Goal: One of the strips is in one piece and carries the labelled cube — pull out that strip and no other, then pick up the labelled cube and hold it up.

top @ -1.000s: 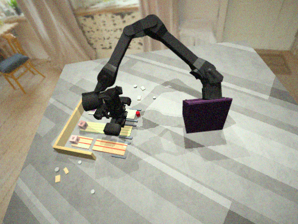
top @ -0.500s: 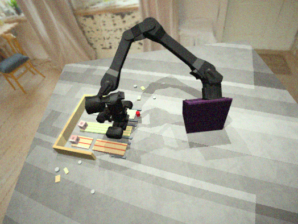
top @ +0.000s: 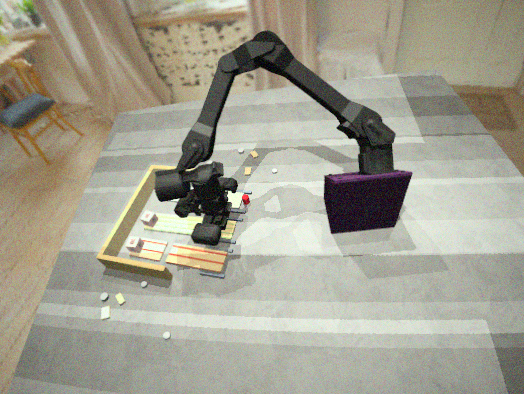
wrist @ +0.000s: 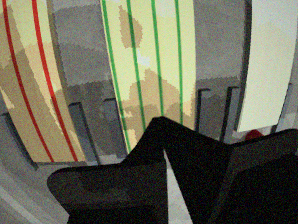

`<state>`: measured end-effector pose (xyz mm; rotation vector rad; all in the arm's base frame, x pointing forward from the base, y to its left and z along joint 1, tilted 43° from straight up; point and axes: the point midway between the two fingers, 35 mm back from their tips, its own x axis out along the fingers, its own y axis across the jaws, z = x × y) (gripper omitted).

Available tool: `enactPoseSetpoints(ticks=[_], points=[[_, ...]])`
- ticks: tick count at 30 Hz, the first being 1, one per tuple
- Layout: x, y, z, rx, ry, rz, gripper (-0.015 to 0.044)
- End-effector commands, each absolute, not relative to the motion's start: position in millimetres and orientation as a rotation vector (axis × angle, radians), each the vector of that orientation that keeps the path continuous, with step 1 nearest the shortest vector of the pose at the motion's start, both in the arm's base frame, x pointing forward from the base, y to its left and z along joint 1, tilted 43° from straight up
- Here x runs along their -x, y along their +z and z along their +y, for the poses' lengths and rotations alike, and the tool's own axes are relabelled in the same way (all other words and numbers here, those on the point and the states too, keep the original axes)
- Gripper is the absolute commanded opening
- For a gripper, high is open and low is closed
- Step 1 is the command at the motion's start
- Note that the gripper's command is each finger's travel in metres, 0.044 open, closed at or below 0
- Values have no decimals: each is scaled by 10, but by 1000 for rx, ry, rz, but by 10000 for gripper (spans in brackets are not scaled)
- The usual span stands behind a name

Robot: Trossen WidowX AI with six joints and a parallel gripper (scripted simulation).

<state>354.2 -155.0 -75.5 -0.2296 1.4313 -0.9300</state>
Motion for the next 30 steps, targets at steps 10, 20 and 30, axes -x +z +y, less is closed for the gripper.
enactPoseSetpoints(ticks=[10, 20, 30], points=[[-3539, -759, -1560, 236, -931, 1432, 0], [-3538, -767, -1567, 236, -931, 1432, 0], [-3541, -774, -1574, 236, -931, 1432, 0]])
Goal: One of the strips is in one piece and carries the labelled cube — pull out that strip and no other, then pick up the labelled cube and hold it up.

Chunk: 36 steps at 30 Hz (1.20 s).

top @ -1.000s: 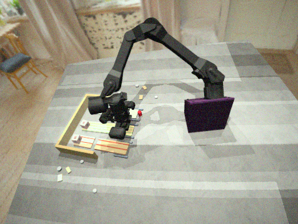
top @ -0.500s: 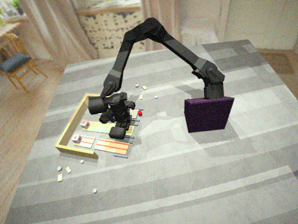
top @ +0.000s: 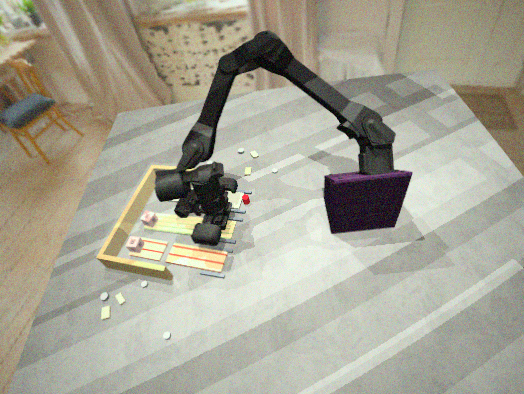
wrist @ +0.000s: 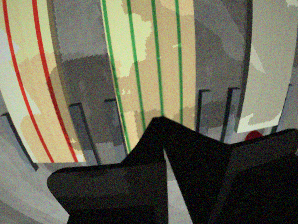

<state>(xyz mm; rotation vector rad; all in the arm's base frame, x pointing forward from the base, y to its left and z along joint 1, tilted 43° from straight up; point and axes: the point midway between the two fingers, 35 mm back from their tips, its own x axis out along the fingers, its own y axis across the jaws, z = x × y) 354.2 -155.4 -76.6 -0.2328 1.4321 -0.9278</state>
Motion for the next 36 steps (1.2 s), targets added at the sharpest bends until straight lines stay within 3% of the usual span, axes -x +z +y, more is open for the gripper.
enactPoseSetpoints(ticks=[1, 36], points=[[-3541, -775, -1575, 236, -931, 1432, 0], [-3097, -895, -1378, 236, -930, 1434, 0]])
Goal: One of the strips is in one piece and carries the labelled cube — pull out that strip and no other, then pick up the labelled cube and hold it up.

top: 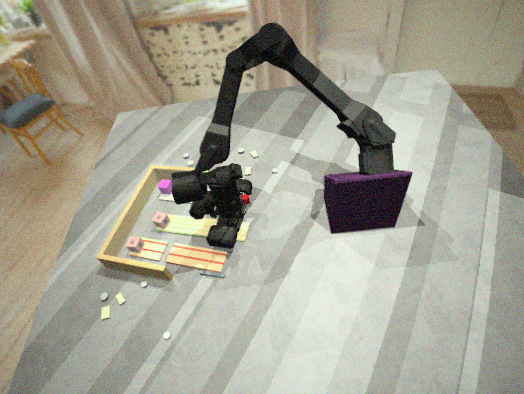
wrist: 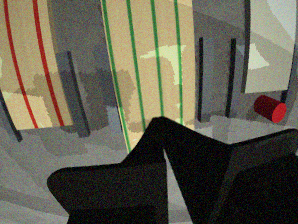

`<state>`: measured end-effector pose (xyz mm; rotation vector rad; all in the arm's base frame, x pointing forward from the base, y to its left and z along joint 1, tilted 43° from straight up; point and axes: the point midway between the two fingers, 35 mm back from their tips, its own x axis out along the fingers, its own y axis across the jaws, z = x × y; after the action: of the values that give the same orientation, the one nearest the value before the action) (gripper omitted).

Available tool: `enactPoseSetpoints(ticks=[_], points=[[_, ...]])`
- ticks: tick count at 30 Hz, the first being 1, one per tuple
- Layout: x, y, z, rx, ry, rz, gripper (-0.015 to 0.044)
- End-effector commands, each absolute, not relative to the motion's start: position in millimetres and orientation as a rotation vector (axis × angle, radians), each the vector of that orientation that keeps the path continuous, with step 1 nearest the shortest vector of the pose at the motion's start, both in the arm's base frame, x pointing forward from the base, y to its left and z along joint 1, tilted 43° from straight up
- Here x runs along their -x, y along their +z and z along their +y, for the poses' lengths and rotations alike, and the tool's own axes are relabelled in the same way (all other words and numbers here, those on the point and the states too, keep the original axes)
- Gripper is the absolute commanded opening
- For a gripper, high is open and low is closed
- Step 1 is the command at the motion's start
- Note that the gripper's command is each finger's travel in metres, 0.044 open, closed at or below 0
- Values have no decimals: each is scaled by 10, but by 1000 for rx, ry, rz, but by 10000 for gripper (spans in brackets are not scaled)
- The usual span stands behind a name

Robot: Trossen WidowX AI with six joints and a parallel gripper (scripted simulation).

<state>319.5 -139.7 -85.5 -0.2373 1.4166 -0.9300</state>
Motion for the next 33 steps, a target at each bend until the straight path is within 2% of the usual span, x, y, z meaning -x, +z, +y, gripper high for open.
enactPoseSetpoints(ticks=[1, 33], points=[[-3084, -898, -1373, 236, -930, 1434, 0], [-2633, -1001, -1175, 237, -929, 1437, 0]])
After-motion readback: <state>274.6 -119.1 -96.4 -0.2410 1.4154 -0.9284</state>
